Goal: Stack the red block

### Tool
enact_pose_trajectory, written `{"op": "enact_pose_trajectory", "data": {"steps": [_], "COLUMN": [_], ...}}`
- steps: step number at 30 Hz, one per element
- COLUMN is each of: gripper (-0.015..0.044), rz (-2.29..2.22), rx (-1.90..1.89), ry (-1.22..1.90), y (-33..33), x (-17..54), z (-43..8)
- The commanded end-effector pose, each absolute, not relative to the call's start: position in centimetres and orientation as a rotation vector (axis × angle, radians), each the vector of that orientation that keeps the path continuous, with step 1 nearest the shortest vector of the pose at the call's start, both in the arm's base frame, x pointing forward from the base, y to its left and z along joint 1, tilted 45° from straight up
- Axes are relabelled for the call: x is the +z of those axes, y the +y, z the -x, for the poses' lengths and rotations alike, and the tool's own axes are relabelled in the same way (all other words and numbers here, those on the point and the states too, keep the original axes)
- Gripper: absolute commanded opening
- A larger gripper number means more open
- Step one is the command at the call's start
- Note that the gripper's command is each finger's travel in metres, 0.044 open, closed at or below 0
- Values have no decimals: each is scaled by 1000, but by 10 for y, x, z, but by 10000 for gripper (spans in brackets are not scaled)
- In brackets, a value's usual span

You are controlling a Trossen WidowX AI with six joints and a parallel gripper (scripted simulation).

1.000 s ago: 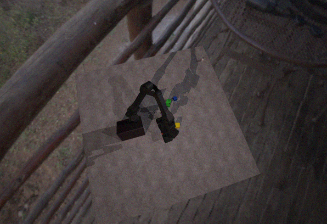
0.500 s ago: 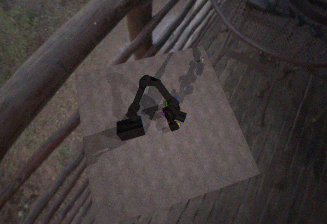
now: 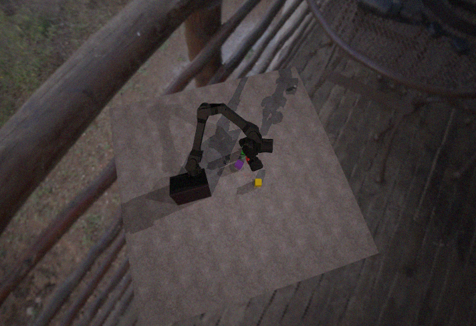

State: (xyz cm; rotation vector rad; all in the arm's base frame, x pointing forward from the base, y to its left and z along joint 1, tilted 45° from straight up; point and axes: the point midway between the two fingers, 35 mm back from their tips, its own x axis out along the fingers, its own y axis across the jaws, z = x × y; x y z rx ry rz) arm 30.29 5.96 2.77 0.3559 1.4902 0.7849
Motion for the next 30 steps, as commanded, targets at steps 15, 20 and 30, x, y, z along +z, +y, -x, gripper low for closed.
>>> {"op": "enact_pose_trajectory", "data": {"steps": [15,20,30], "gripper": [0,0,0], "rz": [-392,-392,-393], "rx": [841,842,843], "ry": [1478,1478,1477], "y": [136,144,165], "x": [94,83,63], "z": [-297,-294,-291]}}
